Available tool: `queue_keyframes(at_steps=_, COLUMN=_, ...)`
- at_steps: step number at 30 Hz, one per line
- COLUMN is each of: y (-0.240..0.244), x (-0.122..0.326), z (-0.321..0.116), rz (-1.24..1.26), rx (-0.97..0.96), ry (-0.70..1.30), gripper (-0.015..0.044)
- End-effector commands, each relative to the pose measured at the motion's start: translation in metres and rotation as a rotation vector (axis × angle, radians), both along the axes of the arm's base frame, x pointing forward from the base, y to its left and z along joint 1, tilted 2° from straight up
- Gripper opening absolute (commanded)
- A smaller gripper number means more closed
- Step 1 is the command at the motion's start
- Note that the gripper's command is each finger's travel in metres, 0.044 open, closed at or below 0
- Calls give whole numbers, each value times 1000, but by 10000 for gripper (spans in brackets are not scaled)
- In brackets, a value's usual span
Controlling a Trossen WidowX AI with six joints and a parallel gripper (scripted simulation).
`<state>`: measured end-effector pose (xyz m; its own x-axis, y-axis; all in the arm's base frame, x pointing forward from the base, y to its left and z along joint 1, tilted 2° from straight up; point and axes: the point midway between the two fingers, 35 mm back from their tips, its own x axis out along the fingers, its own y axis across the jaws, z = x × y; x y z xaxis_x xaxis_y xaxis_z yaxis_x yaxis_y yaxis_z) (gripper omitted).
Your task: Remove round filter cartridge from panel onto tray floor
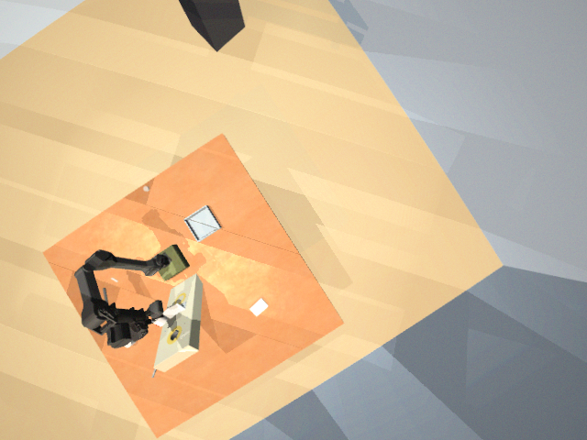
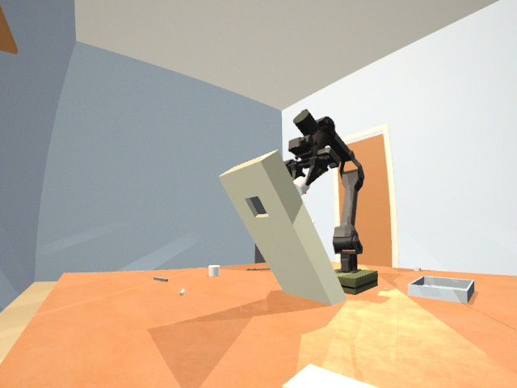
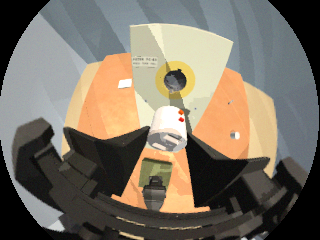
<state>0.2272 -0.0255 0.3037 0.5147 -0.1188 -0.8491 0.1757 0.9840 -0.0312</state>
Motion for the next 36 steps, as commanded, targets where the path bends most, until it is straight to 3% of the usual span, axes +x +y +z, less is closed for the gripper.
queue_keyframes(at_steps=1, y=8, x=4, z=0, rz=-5, rx=3, ry=2, gripper=0)
queue_keyframes(at_steps=23, y=64, x=14, z=-9, rz=6, rx=6, ry=2, gripper=0)
queue_keyframes(at_steps=36, y=130, x=4, z=-25, rz=368, rx=4, ry=20, gripper=0)
